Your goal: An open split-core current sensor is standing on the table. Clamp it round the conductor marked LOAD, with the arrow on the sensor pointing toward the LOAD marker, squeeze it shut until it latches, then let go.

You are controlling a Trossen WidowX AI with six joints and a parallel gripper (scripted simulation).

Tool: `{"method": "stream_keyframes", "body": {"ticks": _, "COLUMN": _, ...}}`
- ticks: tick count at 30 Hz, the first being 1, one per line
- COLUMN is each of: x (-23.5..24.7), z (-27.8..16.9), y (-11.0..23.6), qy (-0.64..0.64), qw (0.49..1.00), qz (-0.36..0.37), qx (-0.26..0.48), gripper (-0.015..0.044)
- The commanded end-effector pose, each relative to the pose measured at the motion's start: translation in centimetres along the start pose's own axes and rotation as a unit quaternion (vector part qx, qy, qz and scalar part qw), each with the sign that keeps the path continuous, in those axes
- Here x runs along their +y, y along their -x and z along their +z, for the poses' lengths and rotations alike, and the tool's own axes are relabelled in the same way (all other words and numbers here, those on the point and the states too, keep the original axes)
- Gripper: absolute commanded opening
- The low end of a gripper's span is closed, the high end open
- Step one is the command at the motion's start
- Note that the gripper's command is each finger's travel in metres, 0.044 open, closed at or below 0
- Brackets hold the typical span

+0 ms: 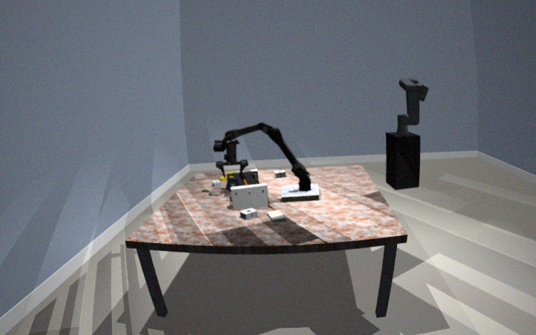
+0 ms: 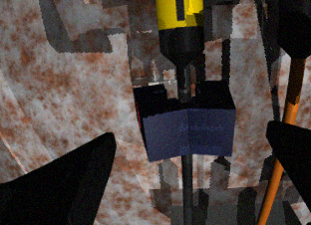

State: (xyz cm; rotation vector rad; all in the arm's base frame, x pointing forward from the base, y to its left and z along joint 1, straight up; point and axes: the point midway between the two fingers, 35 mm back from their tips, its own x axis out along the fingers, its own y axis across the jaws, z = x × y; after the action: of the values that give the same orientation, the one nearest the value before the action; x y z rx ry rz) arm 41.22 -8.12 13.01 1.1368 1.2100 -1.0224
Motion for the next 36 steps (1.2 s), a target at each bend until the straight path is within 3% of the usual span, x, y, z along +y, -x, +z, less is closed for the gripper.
{"method": "stream_keyframes", "body": {"ticks": 1, "x": 0.1, "z": -0.1, "y": -1.7, "qy": -0.001, "qw": 1.000, "qz": 0.005, "qx": -0.001, "gripper": 0.0440}}
{"method": "stream_keyframes", "body": {"ticks": 4, "x": 0.0, "z": -0.2, "y": -3.4, "qy": -0.002, "qw": 1.000, "qz": 0.012, "qx": -0.003, "gripper": 0.0440}}
{"method": "stream_keyframes", "body": {"ticks": 31, "x": 0.1, "z": -0.2, "y": -6.4, "qy": -0.002, "qw": 1.000, "qz": 0.012, "qx": -0.003, "gripper": 0.0440}}
{"method": "stream_keyframes", "body": {"ticks": 36, "x": 0.2, "z": -0.1, "y": -6.0, "qy": 0.001, "qw": 1.000, "qz": 0.014, "qx": -0.005, "gripper": 0.0407}}
